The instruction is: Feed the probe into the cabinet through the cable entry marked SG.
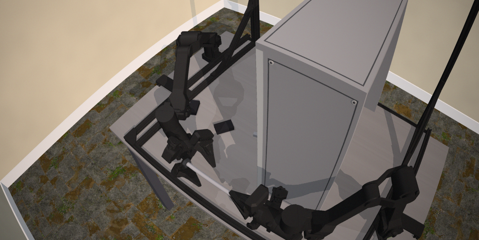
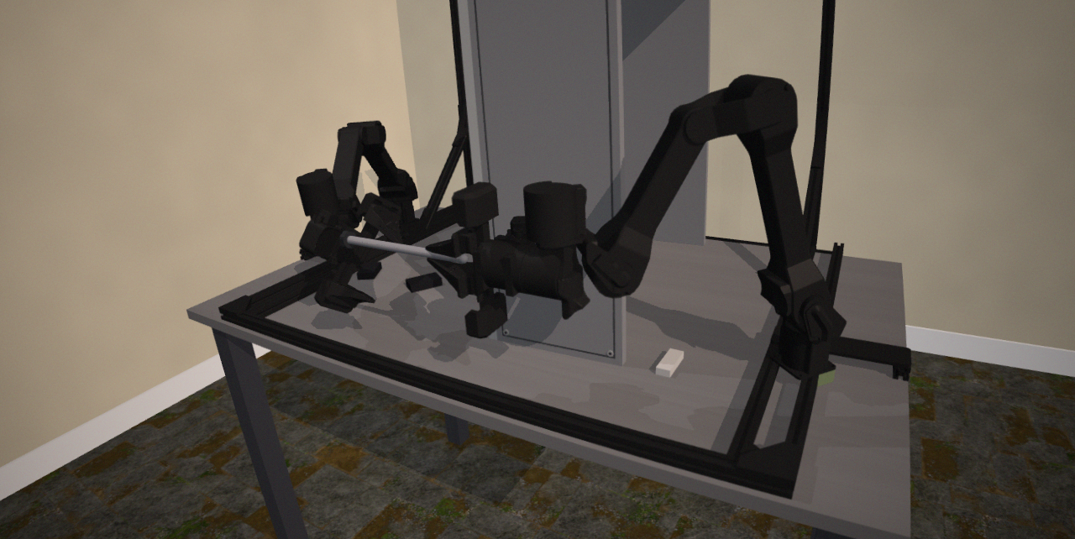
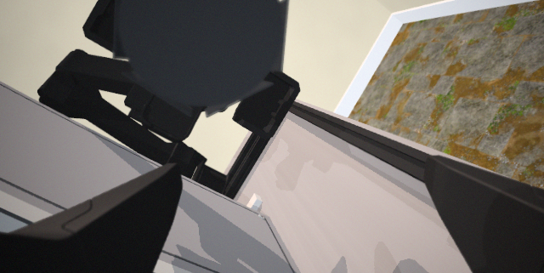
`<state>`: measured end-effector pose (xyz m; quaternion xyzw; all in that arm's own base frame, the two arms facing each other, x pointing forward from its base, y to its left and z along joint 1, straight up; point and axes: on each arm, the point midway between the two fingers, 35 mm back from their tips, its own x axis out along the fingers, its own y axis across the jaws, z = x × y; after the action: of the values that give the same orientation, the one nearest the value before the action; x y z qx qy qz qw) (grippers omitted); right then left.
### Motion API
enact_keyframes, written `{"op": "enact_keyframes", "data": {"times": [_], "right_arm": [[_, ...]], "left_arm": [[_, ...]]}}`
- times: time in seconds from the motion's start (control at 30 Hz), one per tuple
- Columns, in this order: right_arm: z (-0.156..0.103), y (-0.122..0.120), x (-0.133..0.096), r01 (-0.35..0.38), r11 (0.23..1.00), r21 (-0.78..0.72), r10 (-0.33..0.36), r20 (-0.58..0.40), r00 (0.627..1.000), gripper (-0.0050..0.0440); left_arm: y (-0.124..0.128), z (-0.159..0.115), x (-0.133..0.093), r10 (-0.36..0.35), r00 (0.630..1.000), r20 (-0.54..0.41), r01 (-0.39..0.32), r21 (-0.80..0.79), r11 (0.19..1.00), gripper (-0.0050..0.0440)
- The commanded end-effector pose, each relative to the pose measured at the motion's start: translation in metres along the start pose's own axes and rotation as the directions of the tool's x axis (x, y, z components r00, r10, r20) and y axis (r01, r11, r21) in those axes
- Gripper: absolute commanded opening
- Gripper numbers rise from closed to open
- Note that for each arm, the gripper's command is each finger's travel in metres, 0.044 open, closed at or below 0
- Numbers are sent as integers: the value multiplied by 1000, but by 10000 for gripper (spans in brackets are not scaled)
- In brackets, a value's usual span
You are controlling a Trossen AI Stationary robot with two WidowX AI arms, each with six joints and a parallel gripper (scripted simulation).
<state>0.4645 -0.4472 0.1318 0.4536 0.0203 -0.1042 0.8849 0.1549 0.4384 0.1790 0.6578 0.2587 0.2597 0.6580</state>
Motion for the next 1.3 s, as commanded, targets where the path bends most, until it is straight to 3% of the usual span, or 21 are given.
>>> {"op": "enact_keyframes", "data": {"times": [0.0, 0.63, 0.77, 1.03, 1.27], "right_arm": [[5, 11, -1, -45, 998, 52, 46, -16, 999, 440], [14, 17, -32, -122, 928, 351, 180, -137, 974, 440], [16, 18, -35, -125, 917, 378, 193, -148, 970, 440], [54, 8, -61, -174, 927, 333, 215, -92, 972, 440], [55, 8, -67, -173, 904, 392, 236, -118, 965, 440]], "left_arm": [[-1, -1, 0, -1, 1000, -3, 1, 1, 1000, 0], [-1, -1, 0, -1, 1000, -3, 1, 1, 1000, 0], [-1, -1, 0, -1, 1000, -3, 1, 1, 1000, 0], [-1, -1, 0, -1, 1000, -3, 1, 1, 1000, 0], [-1, -1, 0, -1, 1000, -3, 1, 1, 1000, 0]]}}
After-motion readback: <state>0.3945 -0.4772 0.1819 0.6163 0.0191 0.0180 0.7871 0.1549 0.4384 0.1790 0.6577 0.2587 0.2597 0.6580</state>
